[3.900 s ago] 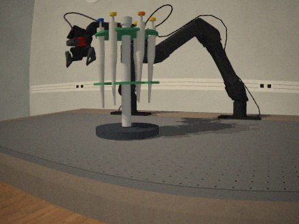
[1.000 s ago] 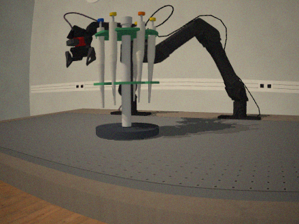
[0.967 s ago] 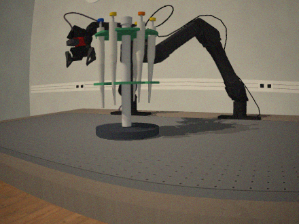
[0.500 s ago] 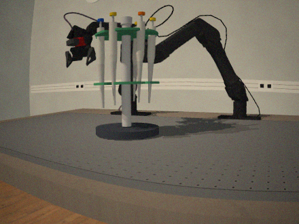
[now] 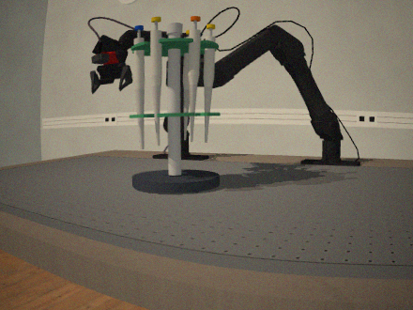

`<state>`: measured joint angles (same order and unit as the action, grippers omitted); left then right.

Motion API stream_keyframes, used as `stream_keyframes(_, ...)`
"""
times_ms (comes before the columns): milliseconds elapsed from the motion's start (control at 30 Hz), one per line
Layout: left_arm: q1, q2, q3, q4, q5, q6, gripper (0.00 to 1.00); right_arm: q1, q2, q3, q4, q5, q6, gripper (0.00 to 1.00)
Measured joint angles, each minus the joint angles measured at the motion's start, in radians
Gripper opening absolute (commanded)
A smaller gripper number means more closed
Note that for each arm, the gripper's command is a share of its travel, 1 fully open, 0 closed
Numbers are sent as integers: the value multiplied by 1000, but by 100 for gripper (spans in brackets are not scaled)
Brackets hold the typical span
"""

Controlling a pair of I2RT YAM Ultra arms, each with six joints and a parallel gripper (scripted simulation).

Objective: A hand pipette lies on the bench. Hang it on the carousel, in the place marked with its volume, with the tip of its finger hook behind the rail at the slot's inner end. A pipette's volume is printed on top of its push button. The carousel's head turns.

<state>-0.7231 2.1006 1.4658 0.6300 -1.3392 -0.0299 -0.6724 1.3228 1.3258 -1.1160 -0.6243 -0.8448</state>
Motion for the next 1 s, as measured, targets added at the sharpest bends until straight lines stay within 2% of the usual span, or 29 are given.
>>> stream_keyframes(800, 0, 0, 0, 0, 0, 0, 50, 0, 0, 0, 0, 0, 0, 100)
stream_keyframes(1000, 3, -36, -79, 7, 63, 3, 50, 0, 0, 0, 0, 0, 0, 100)
